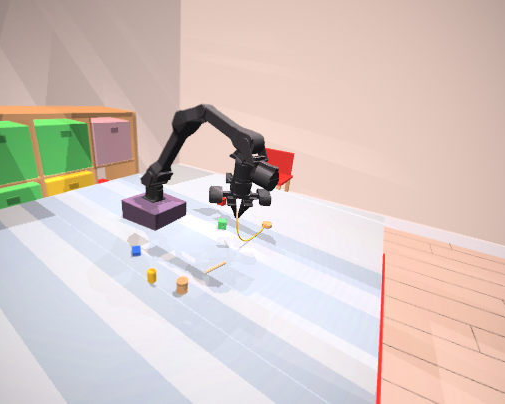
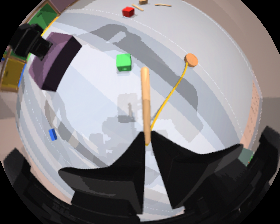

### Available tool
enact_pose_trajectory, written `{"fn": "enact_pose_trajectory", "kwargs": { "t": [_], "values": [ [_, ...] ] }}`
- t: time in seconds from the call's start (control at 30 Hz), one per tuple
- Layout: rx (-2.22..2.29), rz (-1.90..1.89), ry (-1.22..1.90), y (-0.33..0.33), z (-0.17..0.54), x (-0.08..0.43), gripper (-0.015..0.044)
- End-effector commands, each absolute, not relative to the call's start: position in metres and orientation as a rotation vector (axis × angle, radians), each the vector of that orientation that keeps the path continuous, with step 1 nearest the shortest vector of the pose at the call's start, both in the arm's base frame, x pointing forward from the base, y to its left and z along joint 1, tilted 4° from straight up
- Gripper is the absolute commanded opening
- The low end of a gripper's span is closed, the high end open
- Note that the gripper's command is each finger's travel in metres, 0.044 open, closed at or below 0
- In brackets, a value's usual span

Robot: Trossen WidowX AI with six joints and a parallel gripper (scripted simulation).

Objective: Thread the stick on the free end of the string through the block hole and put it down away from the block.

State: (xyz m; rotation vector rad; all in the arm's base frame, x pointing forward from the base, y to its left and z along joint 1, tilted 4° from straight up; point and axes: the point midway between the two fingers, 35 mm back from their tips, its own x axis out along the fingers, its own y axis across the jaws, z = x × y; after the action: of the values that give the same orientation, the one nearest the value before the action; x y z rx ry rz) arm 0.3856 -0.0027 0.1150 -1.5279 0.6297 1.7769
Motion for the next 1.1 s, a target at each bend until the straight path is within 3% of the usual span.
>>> {"fn": "enact_pose_trajectory", "kwargs": {
  "t": [0.0, 1.07],
  "values": [
    [-1.55, 1.758, 0.644, -0.002, 0.114, 0.386, 0.0],
    [-1.686, 1.638, 0.719, 0.012, 0.074, 0.387, 0.0]
  ]
}}
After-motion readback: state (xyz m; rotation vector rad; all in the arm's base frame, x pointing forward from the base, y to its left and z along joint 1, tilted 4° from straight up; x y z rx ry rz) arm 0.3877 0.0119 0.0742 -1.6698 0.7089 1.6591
